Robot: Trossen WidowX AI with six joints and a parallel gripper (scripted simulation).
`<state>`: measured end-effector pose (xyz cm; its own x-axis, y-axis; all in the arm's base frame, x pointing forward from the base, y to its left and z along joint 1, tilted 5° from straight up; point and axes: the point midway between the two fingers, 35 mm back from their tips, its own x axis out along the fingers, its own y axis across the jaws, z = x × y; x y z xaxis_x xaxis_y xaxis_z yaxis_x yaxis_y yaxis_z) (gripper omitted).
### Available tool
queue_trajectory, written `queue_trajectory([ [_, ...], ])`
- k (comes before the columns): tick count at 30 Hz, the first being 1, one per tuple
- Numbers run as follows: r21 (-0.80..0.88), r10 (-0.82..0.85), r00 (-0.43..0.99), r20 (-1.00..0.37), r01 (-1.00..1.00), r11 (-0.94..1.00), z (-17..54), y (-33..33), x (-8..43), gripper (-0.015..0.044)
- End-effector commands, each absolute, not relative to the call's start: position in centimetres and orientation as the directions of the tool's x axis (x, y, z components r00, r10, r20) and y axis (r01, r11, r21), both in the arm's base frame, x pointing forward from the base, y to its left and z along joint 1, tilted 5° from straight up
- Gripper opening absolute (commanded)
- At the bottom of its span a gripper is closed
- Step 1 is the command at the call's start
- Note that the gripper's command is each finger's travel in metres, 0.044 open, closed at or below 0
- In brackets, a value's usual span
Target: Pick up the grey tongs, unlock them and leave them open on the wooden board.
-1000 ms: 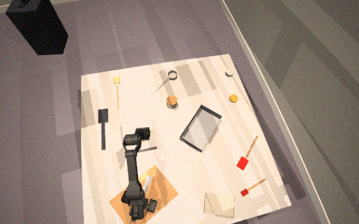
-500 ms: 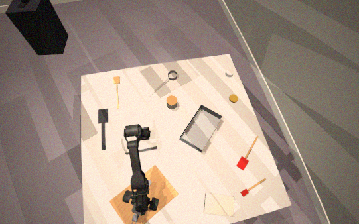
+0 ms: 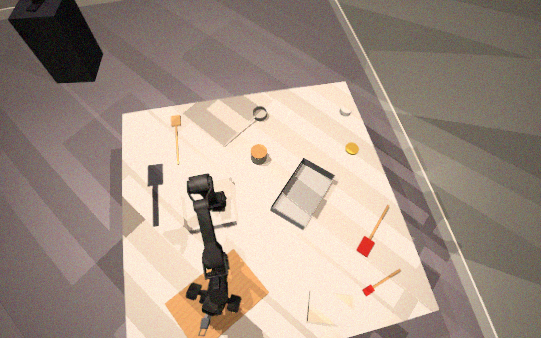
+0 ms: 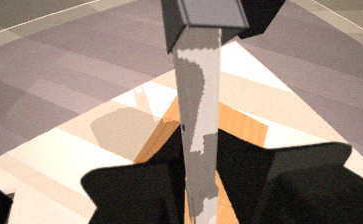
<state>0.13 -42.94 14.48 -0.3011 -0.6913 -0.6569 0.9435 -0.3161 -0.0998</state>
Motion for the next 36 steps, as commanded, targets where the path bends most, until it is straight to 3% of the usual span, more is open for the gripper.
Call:
queue_trajectory([
  [1, -0.101, -0.737, -0.317, -0.598, 0.941, -0.323, 15.5, -42.6, 0.2, -0.015],
  [22, -0.042, -0.88, -0.385, -0.277, 0.92, -0.389, 19.0, -38.4, 0.4, -0.015],
  [36, -0.039, -0.882, -0.387, -0.267, 0.919, -0.392, 19.1, -38.2, 0.4, -0.015],
])
